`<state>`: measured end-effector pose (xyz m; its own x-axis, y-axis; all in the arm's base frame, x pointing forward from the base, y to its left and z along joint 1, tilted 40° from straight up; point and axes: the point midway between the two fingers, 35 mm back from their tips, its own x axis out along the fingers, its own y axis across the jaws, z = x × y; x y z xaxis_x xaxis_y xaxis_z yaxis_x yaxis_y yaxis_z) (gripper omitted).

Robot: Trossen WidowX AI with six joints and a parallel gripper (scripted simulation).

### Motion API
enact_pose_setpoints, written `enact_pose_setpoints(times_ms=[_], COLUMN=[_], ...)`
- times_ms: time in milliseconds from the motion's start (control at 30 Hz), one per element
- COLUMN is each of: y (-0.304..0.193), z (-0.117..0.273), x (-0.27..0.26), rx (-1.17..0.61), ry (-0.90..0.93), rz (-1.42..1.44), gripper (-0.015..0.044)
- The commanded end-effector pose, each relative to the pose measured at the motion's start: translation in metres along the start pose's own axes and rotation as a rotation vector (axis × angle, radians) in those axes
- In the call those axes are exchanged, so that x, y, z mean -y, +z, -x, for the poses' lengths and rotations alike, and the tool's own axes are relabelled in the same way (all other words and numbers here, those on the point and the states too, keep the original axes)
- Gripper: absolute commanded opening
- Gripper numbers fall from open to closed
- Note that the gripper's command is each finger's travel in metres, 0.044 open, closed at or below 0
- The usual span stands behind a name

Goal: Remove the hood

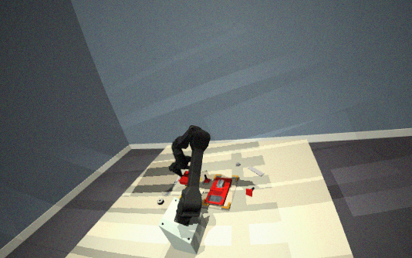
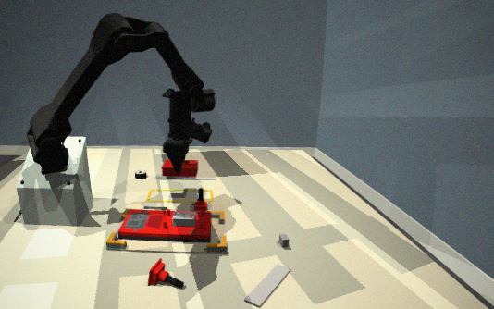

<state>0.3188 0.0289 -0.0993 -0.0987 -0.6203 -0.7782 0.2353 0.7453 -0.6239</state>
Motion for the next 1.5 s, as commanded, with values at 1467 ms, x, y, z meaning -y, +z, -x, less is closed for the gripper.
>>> enact_pose_setpoints(times_ms=[1467], y=[-0.001], z=[-0.042], x=[0.001], rx=[0.003], ry=[-0.005], rz=[0.006], gripper=[0.0000])
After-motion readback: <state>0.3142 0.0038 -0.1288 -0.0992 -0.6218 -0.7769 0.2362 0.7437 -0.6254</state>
